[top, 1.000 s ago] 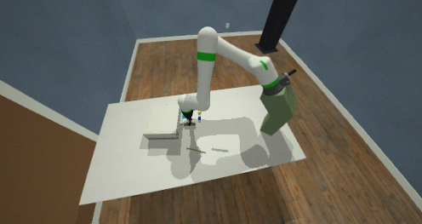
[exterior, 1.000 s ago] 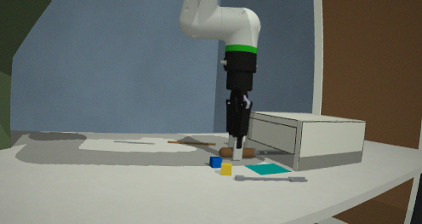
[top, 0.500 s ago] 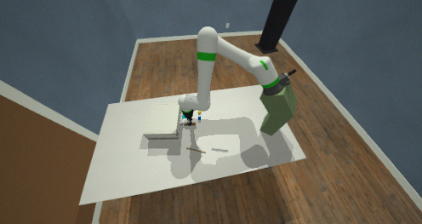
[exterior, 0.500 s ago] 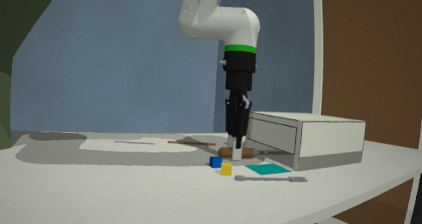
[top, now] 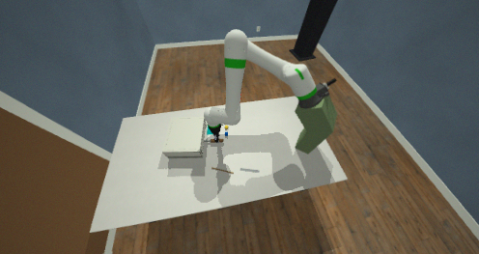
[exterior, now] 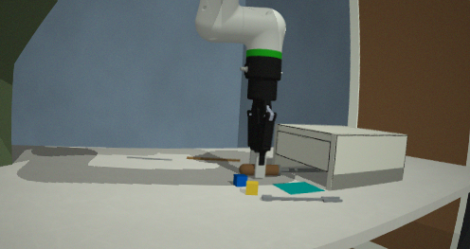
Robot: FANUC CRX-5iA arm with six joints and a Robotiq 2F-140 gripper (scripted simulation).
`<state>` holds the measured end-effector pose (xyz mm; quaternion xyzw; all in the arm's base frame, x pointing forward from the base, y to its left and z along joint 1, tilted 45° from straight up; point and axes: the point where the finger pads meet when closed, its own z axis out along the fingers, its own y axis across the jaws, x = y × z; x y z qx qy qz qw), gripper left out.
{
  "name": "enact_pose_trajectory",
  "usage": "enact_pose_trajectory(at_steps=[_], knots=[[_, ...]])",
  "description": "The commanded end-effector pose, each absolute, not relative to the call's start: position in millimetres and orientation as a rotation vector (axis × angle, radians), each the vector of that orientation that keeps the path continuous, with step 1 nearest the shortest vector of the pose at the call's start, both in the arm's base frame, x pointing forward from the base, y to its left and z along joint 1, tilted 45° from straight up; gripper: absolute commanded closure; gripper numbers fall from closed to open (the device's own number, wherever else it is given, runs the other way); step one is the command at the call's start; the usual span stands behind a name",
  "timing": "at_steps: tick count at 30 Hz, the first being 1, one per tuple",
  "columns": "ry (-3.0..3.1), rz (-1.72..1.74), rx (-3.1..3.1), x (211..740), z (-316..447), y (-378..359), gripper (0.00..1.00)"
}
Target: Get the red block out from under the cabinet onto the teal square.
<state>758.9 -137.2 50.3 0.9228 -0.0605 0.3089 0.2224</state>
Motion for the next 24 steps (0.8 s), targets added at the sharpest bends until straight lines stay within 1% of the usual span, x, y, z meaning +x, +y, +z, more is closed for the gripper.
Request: enact_pose_trajectory(at_steps=[1, 24], knots=[[-0.167, 0.854, 2.549, 755, 48, -137, 1.0], [-0.167, 0.854, 2.549, 723, 24, -138, 1.0]])
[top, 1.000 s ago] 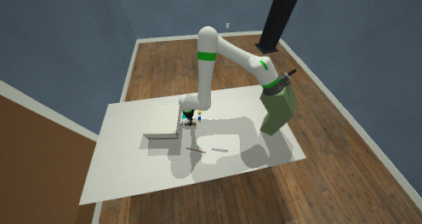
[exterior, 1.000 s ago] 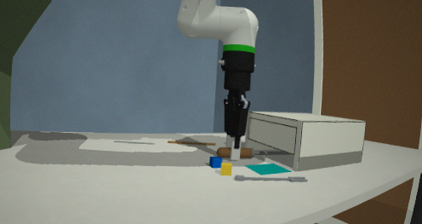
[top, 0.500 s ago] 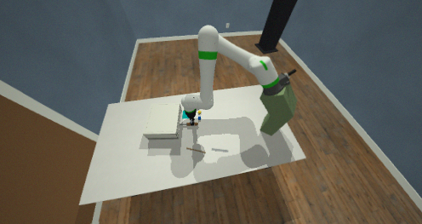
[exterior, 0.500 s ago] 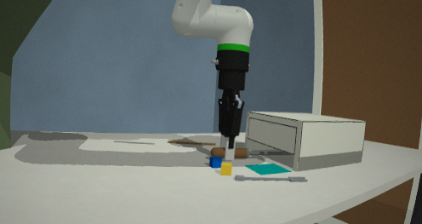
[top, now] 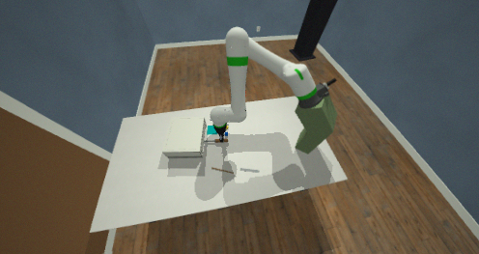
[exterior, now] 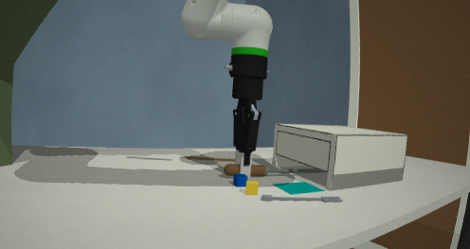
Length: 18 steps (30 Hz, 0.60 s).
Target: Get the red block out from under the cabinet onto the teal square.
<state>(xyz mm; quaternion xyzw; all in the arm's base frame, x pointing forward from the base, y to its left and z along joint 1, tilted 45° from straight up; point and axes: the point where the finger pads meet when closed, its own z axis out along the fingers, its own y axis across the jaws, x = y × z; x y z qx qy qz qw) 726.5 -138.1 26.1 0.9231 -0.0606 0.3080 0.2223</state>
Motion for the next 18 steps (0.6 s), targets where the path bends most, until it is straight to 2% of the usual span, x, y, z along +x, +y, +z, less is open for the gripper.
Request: enact_pose_trajectory(at_steps=[1, 18], knots=[[-0.167, 0.854, 2.549, 723, 24, -138, 1.0], [-0.167, 0.854, 2.549, 691, 0, -139, 1.0]])
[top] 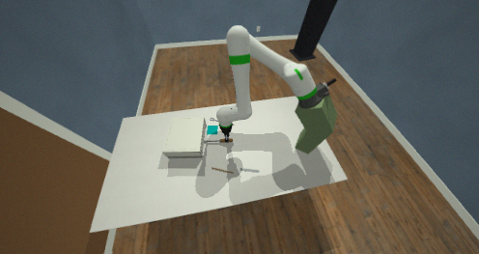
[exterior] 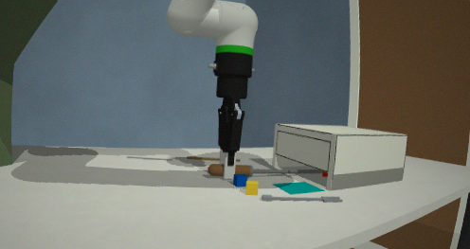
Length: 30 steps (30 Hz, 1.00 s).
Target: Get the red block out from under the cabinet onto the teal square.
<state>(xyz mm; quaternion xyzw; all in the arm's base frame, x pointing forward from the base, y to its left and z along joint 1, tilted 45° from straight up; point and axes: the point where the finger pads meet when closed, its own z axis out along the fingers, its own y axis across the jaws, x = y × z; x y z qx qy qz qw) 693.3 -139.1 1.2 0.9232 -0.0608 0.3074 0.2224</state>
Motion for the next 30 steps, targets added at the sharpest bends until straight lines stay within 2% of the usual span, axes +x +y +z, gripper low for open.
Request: enact_pose_trajectory(at_steps=[1, 30], knots=[[-0.167, 0.854, 2.549, 688, -2, -139, 1.0], [-0.168, 0.854, 2.549, 627, -48, -141, 1.0]])
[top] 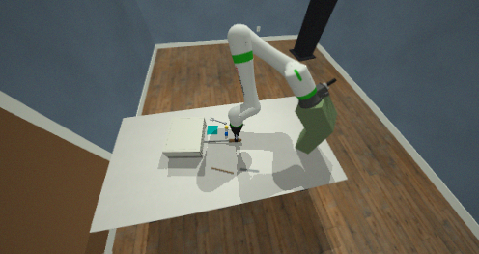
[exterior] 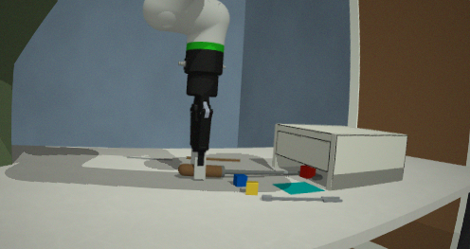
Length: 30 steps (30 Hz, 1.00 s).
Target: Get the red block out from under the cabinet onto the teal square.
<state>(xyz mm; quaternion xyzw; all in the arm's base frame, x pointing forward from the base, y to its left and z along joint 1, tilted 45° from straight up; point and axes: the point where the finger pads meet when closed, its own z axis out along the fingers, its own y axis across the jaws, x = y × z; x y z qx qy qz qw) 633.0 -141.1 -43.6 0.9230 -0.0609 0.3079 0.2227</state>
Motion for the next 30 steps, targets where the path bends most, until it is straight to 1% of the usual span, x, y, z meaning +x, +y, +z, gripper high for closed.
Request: enact_pose_trajectory(at_steps=[1, 30], knots=[[-0.168, 0.854, 2.549, 625, -50, -141, 1.0], [-0.168, 0.855, 2.549, 584, -80, -143, 1.0]])
